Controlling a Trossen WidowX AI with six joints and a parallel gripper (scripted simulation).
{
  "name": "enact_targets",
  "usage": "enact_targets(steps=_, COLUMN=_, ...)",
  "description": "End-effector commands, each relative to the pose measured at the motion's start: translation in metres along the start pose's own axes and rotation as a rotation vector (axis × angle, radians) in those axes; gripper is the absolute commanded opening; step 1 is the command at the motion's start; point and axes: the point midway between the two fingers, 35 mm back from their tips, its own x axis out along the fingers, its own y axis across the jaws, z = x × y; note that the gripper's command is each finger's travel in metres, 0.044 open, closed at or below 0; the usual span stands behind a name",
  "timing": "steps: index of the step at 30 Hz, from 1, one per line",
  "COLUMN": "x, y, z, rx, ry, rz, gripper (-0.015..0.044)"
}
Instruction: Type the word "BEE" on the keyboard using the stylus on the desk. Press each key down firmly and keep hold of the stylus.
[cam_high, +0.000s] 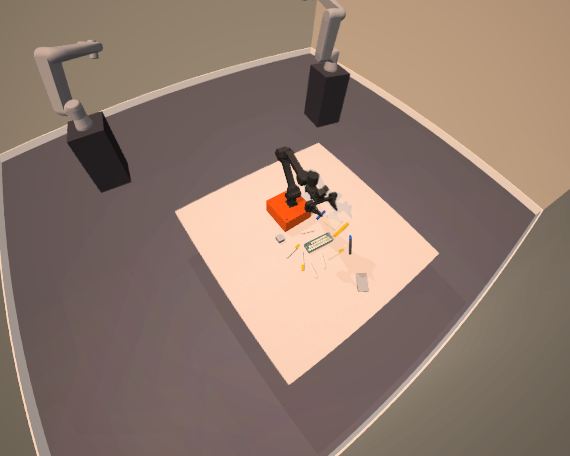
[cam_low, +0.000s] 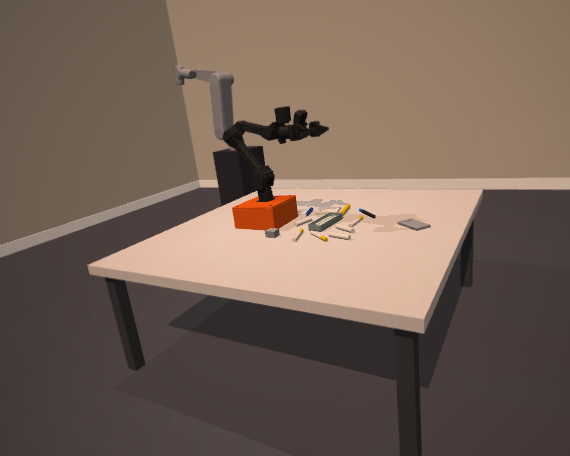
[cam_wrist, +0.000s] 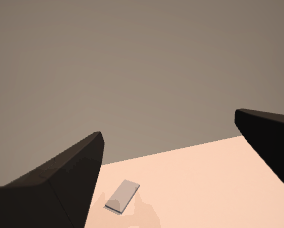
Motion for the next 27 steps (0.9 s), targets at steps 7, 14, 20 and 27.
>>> enact_targets(steps=7, x=0.038, y=0.033, z=-0.081, rx=0.05, ry=0.374, rz=0.085, gripper=0.0256)
enact_targets(steps=14, x=0.043, y=0.08, z=-0.189, rx=0.031, ry=0.842, rz=0.183, gripper=0.0072)
enact_targets(steps=20, x=0.016, y=0.101, z=-0.272, rx=0.02, ry=1.241, rz=0.15, gripper=0.0)
enact_targets(steps=27, x=-0.018, y=0.113, z=-0.329, rx=0.006, ry=1.57, rz=0.066, gripper=0.0)
